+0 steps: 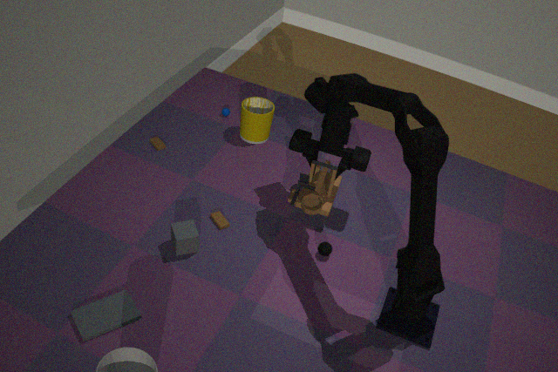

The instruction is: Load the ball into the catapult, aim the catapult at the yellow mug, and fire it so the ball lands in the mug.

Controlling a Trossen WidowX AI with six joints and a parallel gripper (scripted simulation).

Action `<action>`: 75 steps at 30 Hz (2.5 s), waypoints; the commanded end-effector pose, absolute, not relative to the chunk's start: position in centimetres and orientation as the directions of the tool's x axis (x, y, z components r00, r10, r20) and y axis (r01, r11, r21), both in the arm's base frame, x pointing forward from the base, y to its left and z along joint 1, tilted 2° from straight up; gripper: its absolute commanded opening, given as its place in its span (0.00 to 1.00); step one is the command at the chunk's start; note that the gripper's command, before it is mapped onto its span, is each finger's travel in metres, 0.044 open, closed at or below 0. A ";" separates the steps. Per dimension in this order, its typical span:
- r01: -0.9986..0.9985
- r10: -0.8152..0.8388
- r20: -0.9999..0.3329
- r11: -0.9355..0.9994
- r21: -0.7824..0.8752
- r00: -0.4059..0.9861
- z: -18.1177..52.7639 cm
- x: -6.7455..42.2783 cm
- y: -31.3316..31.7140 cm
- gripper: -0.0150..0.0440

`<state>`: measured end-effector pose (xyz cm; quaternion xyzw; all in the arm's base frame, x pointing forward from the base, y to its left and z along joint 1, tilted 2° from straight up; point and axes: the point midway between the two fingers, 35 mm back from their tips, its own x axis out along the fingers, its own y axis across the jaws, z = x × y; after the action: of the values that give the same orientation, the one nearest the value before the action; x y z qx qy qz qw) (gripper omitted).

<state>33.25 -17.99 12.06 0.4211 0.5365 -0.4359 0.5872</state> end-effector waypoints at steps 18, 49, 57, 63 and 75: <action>0.962 -0.057 -0.997 0.270 0.034 0.051 8.9 33.4 -18.0 0.25; 0.963 -0.061 -0.997 0.268 0.029 0.047 17.0 33.3 -17.8 1.00; 0.962 -0.062 -0.997 0.271 0.029 0.048 17.3 33.2 -17.8 1.00; 0.960 -0.057 -0.997 0.277 0.033 0.051 16.6 33.1 -17.9 1.00; 0.960 -0.057 -0.997 0.277 0.033 0.051 13.1 33.3 -18.0 1.00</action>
<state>33.28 -18.10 13.54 0.4194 0.5368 -0.4328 0.5905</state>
